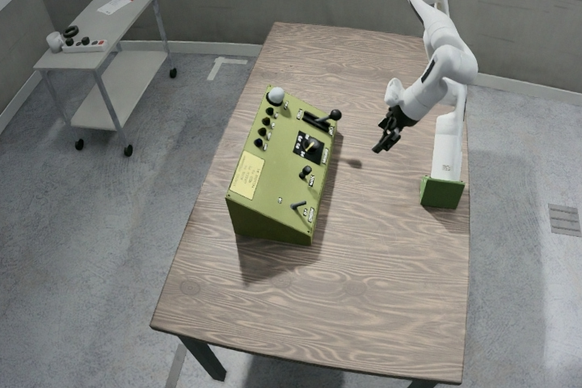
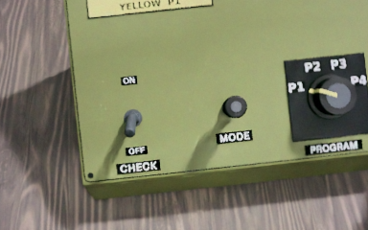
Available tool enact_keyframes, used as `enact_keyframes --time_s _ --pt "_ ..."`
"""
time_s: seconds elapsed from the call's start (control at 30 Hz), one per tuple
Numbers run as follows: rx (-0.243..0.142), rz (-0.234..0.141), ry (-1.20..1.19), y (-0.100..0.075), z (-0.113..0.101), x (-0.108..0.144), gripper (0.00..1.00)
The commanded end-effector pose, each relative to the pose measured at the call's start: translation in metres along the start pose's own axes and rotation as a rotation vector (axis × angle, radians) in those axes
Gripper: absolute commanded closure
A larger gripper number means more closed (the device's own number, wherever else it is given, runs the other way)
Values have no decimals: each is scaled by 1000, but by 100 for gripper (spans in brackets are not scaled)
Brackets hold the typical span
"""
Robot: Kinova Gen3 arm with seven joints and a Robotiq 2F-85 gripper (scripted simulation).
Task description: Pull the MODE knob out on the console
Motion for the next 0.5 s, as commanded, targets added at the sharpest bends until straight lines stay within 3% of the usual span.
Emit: enact_keyframes --time_s 0.0,0.47 --pt "5 3 -12 -1 1 1 0" --pt "9 5 -23 -2 1 1 0"
Point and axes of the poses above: the point where the finger pads meet when closed, its own y axis out along the fingers, its own x axis across the jaws, z = x × y, the point moved 8 cm from there along -y, back along the fingers, and after that the axes turned 8 degrees about -y, right-handed, at the moved point
